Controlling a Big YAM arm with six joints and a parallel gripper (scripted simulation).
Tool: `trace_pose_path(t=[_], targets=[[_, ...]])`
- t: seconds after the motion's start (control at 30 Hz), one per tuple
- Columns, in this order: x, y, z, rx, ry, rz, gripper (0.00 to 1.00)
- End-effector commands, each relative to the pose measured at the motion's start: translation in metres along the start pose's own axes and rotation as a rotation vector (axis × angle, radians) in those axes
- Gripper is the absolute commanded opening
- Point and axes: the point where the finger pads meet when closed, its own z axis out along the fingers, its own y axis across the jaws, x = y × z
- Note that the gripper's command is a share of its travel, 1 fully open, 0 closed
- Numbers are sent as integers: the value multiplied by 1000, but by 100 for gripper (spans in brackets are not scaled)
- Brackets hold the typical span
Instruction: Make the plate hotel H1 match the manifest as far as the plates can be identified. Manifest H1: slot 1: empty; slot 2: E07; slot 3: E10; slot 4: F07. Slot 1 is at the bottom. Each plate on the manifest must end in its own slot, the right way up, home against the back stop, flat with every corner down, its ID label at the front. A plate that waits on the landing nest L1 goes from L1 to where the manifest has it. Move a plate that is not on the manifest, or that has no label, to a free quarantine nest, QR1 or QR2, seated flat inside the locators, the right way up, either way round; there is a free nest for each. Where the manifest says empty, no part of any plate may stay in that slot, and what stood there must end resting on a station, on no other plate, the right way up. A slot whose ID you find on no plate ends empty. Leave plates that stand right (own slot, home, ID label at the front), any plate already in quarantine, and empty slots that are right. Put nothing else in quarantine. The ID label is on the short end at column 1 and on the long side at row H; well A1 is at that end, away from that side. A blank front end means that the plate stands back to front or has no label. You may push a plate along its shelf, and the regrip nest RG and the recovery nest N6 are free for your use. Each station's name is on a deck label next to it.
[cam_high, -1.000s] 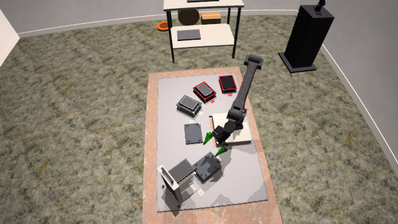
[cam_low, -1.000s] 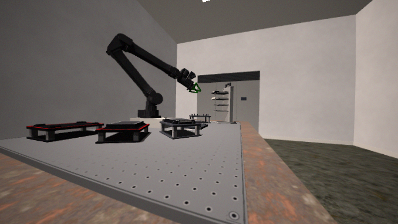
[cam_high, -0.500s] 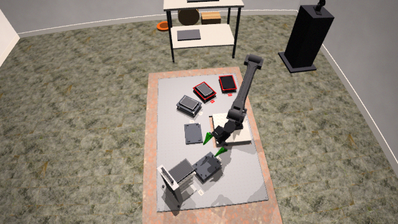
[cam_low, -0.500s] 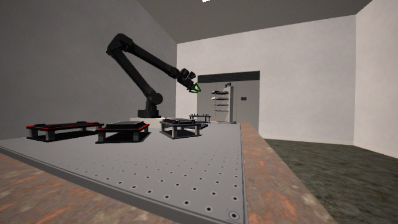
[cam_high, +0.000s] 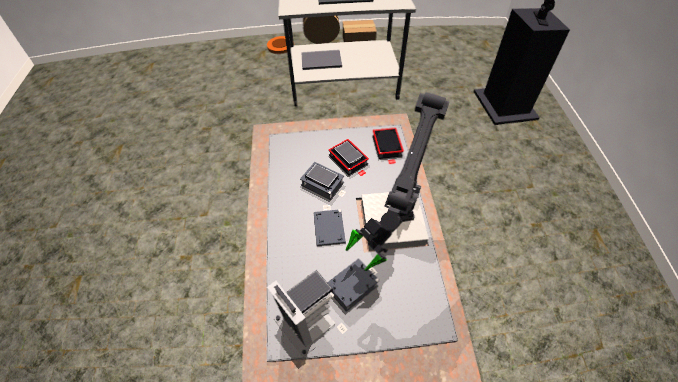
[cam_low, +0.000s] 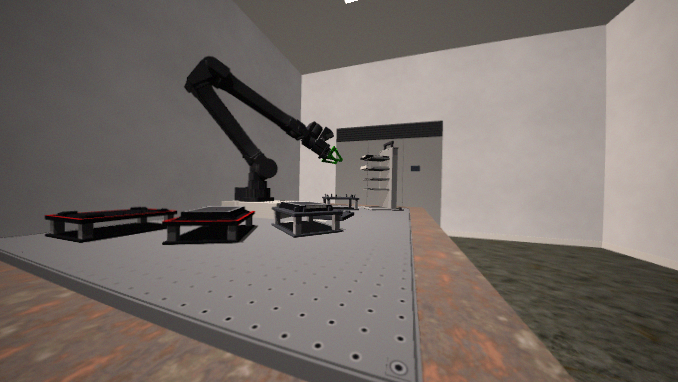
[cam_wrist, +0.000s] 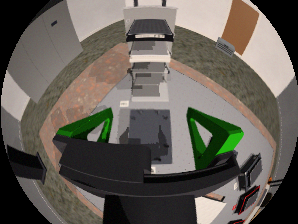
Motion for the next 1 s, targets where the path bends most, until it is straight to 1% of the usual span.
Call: trace_pose_path(t=[0.0,0.13,0.17,0.2,0.27,0.3,0.33,0.97], targets=[[1,3,7,-4,-21,22,100],[13,4,13,-7,-21,19,100],[12,1,15,-1,-20,19,100],[-7,3,15,-4,-47,29,100],[-7,3,15,-4,-47,29,100],[-25,7,15,-10,-73,34,100],[-28,7,16,-11,-76,30,100],[-39,6,37,-10,-77,27,100]])
